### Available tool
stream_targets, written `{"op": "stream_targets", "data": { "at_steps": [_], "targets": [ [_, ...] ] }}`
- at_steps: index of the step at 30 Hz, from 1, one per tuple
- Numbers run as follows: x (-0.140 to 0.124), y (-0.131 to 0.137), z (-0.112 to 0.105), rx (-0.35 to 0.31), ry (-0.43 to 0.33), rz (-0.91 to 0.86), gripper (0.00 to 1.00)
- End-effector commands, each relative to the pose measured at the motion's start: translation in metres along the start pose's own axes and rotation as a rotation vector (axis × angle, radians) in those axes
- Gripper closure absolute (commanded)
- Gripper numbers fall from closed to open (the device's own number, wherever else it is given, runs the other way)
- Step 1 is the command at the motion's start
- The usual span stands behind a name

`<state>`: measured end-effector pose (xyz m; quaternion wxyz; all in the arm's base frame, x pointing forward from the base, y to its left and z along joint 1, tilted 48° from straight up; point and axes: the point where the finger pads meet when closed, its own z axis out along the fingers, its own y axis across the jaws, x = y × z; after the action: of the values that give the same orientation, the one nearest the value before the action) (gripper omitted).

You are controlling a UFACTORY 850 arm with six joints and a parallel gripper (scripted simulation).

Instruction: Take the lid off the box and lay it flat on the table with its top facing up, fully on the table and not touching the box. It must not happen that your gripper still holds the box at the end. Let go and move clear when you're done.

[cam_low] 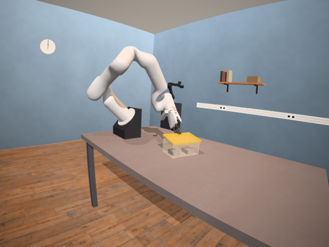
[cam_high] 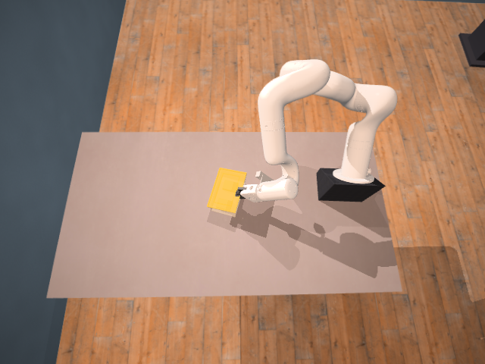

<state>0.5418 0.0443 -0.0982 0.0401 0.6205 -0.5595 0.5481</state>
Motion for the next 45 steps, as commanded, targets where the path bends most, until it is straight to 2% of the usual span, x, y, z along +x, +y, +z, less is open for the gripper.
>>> {"op": "stream_targets", "data": {
  "at_steps": [1, 45],
  "targets": [
    [-0.0003, -0.0013, 0.0000, 0.001, 0.000, 0.001, 1.00],
    [-0.0003, -0.0053, 0.0002, 0.001, 0.000, 0.001, 1.00]
  ]
}}
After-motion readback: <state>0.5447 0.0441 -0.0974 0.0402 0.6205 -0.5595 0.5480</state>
